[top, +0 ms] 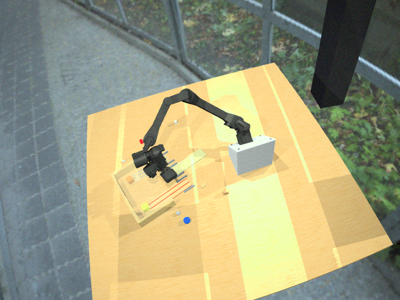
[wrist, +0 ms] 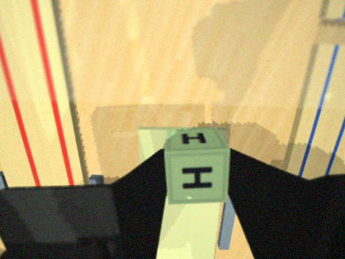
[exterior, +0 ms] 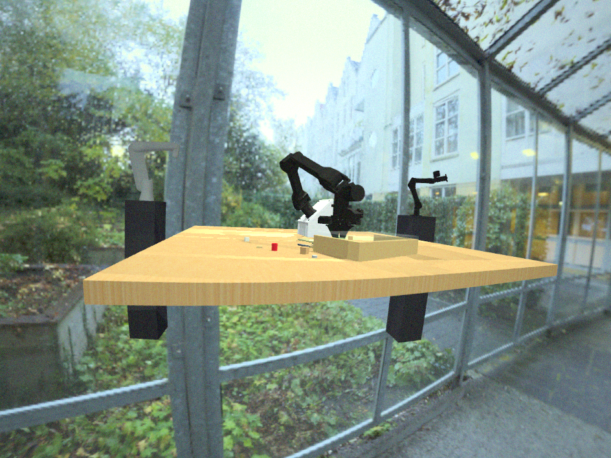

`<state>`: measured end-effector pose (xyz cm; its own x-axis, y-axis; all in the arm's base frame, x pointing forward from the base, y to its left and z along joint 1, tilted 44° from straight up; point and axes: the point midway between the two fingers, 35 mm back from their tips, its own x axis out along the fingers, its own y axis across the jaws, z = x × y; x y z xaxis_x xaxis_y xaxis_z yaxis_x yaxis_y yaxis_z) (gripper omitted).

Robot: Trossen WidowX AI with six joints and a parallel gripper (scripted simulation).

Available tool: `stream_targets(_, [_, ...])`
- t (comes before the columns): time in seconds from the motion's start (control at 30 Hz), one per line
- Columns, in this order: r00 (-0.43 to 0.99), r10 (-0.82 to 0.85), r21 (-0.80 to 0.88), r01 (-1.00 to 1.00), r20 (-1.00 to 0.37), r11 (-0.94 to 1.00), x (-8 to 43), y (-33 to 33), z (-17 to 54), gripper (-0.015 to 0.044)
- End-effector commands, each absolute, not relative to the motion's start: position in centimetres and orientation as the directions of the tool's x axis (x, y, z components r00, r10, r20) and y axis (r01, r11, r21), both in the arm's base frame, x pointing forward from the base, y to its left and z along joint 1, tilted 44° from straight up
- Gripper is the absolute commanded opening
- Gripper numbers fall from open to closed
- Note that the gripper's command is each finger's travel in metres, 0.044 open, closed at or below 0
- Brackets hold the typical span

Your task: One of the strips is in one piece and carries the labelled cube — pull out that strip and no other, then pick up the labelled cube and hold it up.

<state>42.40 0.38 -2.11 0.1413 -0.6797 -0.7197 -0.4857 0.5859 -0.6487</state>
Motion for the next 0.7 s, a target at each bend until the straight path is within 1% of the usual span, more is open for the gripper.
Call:
stream_targets(0.0, [0.141, -0.68, -0.649, -0.485, -0.72, 0.586, 42.4, 0.4, -2.1, 0.0105])
stream_targets(0.07, [0.141, -0.68, -0.649, -0.485, -0.72, 0.586, 42.4, 0.4, -2.1, 0.0092])
stream_targets(0.17, [0.141, -0.68, -0.649, -0.485, -0.72, 0.586, 42.3, 0.4, -2.1, 0.0013])
stream_targets(0.2, [0.141, -0.68, -0.648, -0.486, -0.72, 0.586, 42.1, 0.5, -2.0, 0.0])
stream_targets(0.67, [0.134, -0.682, -0.645, -0.494, -0.719, 0.583, 36.0, 2.6, 0.4, 0.0])
